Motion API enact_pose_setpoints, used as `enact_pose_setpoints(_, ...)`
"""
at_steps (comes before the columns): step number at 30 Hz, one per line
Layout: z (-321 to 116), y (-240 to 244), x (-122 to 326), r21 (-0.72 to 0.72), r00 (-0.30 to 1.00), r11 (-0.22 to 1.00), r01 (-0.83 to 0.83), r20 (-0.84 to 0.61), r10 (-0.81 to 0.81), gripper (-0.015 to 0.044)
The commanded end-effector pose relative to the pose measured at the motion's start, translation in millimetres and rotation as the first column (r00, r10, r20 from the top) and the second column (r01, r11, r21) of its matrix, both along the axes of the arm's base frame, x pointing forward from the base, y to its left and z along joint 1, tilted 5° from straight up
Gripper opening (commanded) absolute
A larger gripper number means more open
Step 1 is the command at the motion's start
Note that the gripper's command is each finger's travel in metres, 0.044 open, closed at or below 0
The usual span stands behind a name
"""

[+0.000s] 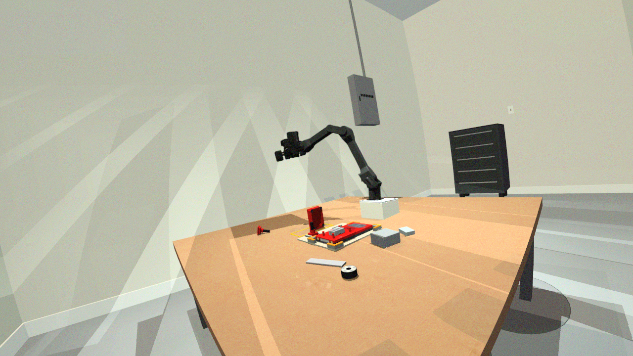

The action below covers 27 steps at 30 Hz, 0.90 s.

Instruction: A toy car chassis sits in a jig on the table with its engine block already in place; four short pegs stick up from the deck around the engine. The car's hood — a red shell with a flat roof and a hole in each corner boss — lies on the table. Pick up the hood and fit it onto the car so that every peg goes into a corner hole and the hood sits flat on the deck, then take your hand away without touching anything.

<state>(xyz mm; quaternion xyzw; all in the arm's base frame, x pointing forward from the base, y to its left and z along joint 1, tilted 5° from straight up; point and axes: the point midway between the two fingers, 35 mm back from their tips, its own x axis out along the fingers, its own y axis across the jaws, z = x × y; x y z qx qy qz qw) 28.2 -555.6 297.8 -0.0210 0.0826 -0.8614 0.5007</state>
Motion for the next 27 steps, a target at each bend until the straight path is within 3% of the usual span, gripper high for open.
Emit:
enact_pose_setpoints(1,-30,7,44,0.185,0.986,0.973,-0.139,-0.07,0.154,0.0)
enact_pose_setpoints(7,-86,34,108,0.478,0.903,0.82,-0.314,-0.115,0.413,0.0)
enact_pose_setpoints(15,-156,103,176,0.785,0.7,0.455,-0.42,-0.039,0.713,0.0)
enact_pose_setpoints(21,-198,174,206,0.914,0.513,0.12,-0.388,0.106,0.852,0.0)
enact_pose_setpoints(27,-226,255,218,0.938,0.338,-0.215,-0.271,0.302,0.891,0.0)
